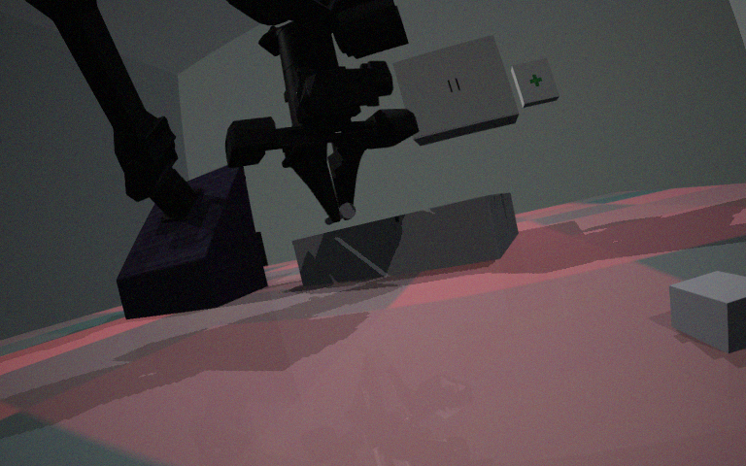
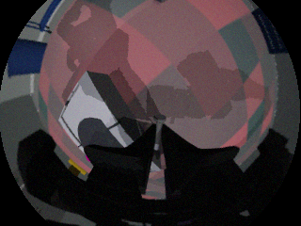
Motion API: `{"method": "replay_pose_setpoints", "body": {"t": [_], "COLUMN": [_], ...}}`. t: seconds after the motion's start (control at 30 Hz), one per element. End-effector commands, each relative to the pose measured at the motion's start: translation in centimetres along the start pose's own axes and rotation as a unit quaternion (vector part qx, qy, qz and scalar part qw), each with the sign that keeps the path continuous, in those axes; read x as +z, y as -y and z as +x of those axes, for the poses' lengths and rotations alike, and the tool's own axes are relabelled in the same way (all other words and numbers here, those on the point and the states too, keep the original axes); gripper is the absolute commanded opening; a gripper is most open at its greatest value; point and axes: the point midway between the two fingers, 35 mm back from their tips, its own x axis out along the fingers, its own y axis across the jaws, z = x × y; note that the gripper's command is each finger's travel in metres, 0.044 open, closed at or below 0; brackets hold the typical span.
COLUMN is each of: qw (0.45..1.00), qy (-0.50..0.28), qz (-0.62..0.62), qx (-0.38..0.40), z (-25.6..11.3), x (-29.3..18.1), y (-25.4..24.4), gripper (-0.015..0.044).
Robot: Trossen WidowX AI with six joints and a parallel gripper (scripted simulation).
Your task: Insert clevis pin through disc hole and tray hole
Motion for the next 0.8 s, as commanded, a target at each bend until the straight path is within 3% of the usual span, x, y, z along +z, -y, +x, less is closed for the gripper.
{"method": "replay_pose_setpoints", "body": {"t": [0.0, 0.77], "qw": [0.998, 0.997], "qy": [0.002, 0.003], "qz": [0.061, 0.076], "qx": [-0.001, -0.002], "z": [-0.1, 1.9], "x": [0.0, -0.1], "y": [-0.1, -0.1], "gripper": [0.0, 0.0]}}
